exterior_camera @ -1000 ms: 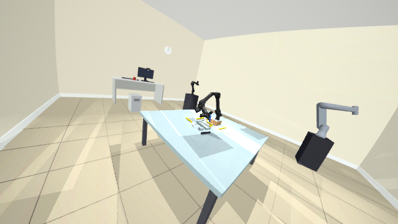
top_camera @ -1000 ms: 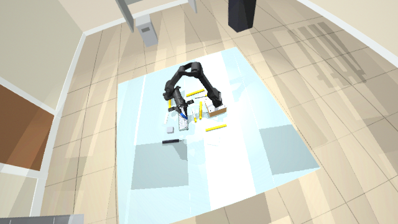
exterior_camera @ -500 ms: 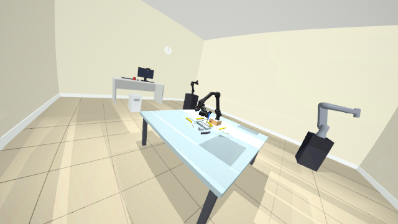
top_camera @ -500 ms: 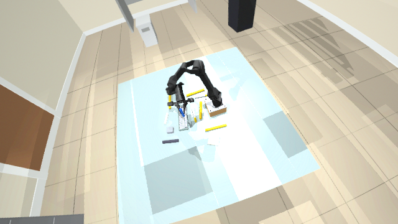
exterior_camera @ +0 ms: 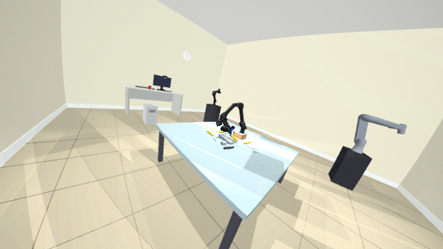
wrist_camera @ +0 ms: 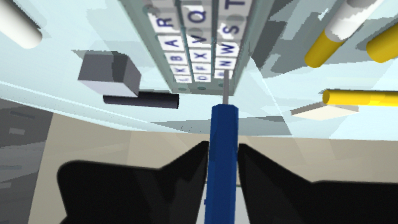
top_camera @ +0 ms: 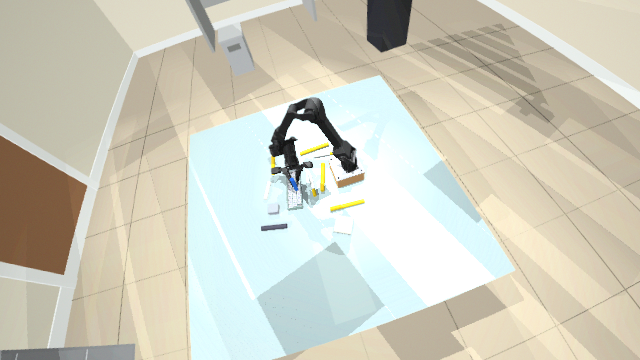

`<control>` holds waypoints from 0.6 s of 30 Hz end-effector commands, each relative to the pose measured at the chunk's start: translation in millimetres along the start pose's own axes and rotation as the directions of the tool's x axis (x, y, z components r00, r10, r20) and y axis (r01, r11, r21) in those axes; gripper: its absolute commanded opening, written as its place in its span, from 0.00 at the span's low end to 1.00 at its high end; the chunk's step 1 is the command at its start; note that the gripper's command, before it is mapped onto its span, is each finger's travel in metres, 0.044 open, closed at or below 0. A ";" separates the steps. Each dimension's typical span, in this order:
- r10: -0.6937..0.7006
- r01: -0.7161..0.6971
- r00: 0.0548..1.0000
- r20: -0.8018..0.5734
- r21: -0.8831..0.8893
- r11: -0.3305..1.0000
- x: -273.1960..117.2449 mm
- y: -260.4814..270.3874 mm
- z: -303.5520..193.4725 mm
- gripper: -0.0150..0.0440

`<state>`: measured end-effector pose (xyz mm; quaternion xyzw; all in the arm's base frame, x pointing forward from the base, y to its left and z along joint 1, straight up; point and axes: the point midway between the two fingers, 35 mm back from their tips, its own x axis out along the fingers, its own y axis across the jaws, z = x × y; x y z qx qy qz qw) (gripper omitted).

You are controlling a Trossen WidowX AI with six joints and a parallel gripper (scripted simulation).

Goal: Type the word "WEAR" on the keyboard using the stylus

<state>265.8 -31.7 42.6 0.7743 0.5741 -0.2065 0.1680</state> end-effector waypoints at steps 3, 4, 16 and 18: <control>0.002 -0.002 1.000 -0.005 -0.001 1.000 2.1 0.8 2.5 0.39; 0.002 -0.002 1.000 -0.005 -0.001 1.000 2.1 0.9 2.6 0.39; 0.001 -0.001 1.000 -0.005 -0.001 1.000 6.3 0.9 9.6 0.39; 0.001 -0.001 1.000 -0.005 -0.001 1.000 6.8 0.9 10.4 0.39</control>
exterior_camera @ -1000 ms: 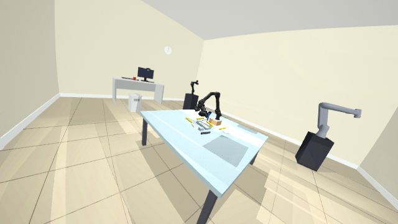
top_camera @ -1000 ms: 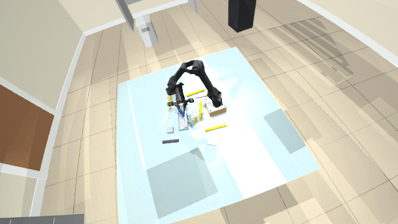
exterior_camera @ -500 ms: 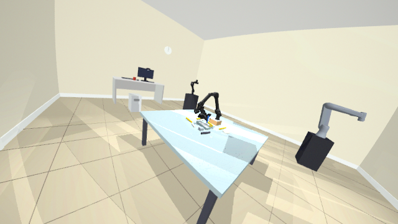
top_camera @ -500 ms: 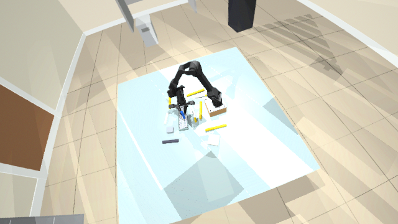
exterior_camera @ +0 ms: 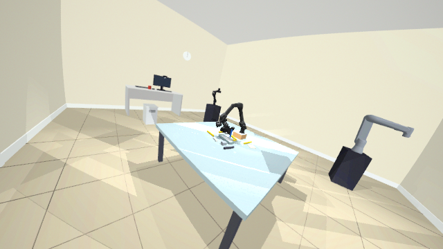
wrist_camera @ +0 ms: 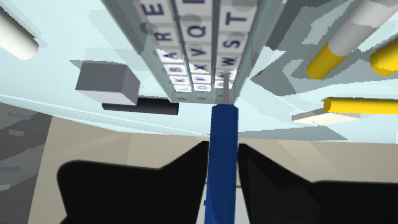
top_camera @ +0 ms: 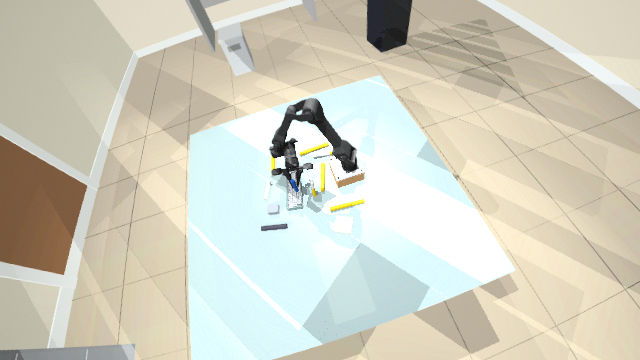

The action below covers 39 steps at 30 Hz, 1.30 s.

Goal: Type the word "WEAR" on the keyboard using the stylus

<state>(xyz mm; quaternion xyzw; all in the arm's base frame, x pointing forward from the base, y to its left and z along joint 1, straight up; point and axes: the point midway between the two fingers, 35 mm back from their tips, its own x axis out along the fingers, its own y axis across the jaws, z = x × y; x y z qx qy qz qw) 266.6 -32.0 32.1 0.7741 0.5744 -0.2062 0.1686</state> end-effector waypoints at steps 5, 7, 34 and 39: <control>0.002 -0.002 1.000 -0.005 0.000 1.000 2.4 0.2 3.0 0.39; 0.002 -0.002 1.000 -0.005 0.000 1.000 3.0 0.2 4.1 0.39; 0.002 -0.002 1.000 -0.005 0.000 1.000 -3.5 0.9 -6.6 0.39; 0.002 -0.002 1.000 -0.005 0.000 1.000 -13.7 0.5 -24.2 0.39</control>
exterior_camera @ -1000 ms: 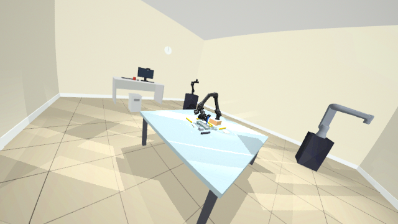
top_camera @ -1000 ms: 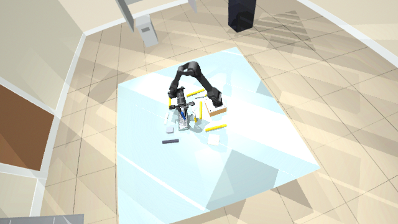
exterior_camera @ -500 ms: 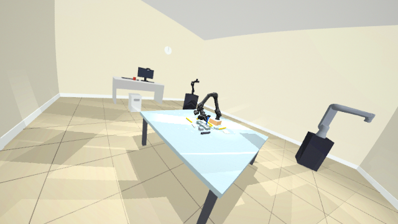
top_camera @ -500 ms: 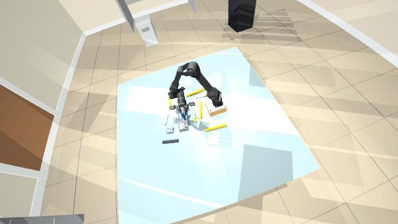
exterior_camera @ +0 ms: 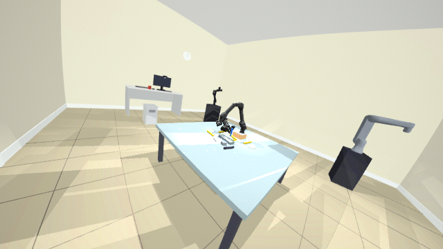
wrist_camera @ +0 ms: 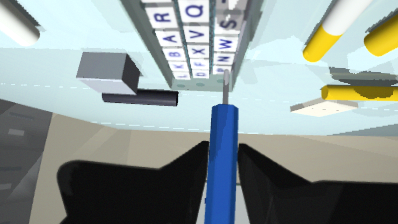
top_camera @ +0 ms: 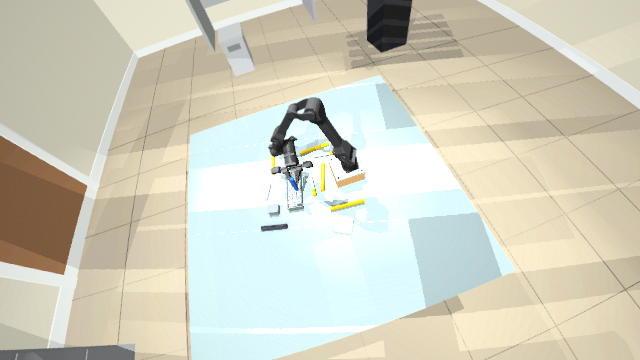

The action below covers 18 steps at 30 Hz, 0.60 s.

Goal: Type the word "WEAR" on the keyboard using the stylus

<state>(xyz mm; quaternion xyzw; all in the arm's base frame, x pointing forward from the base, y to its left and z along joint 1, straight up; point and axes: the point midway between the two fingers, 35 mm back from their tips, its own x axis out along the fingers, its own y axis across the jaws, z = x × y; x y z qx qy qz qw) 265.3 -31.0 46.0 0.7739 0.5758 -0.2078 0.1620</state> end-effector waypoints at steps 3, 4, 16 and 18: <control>0.008 -0.008 1.000 0.001 -0.012 1.000 -7.0 1.5 -12.0 0.39; 0.008 -0.008 1.000 0.001 -0.012 1.000 -7.0 1.5 -12.0 0.39; 0.005 -0.005 1.000 0.004 -0.009 1.000 -13.1 9.4 -5.9 0.25; 0.006 -0.006 1.000 0.004 -0.009 1.000 -17.9 14.3 -4.2 0.25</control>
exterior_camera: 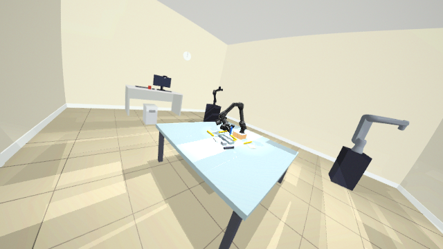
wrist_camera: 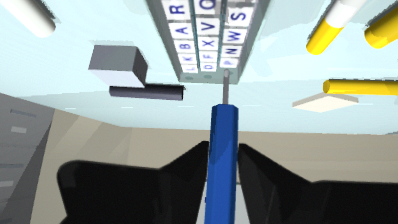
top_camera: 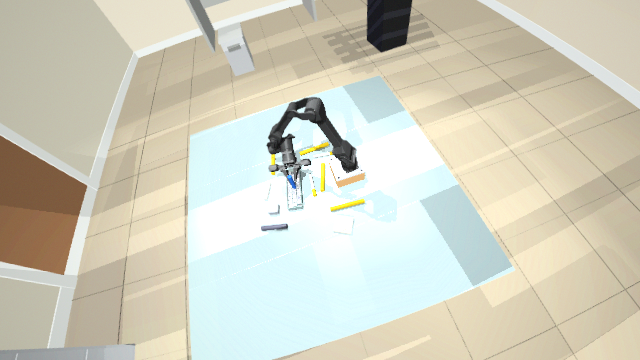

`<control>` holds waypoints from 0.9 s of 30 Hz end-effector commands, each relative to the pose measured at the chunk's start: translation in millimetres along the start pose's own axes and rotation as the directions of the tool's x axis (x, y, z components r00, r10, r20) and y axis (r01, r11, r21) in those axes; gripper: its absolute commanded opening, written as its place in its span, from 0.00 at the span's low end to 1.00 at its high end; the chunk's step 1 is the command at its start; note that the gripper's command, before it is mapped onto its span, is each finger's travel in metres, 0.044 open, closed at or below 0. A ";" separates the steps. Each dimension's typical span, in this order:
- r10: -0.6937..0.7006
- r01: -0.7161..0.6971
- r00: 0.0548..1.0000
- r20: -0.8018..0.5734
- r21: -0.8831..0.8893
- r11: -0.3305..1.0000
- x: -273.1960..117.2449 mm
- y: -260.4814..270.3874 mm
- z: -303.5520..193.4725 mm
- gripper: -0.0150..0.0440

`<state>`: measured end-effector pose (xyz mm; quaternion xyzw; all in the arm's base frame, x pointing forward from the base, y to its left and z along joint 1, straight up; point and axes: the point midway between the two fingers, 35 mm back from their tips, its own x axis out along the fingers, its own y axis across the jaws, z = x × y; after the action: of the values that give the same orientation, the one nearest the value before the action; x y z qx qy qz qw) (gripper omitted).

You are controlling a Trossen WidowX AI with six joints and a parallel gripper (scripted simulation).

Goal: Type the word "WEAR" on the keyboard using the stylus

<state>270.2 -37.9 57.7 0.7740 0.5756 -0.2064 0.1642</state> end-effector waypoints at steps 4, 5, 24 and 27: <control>0.005 -0.005 1.000 0.003 -0.006 1.000 -17.3 17.1 7.2 0.25; 0.005 -0.005 1.000 0.003 -0.006 1.000 -19.7 19.4 8.2 0.25; 0.007 -0.007 1.000 0.001 -0.009 1.000 -28.5 35.3 33.4 0.25; 0.007 -0.007 1.000 0.001 -0.009 1.000 -28.4 35.4 34.1 0.30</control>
<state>292.5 -87.2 45.8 0.7757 0.5736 -0.2043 0.1659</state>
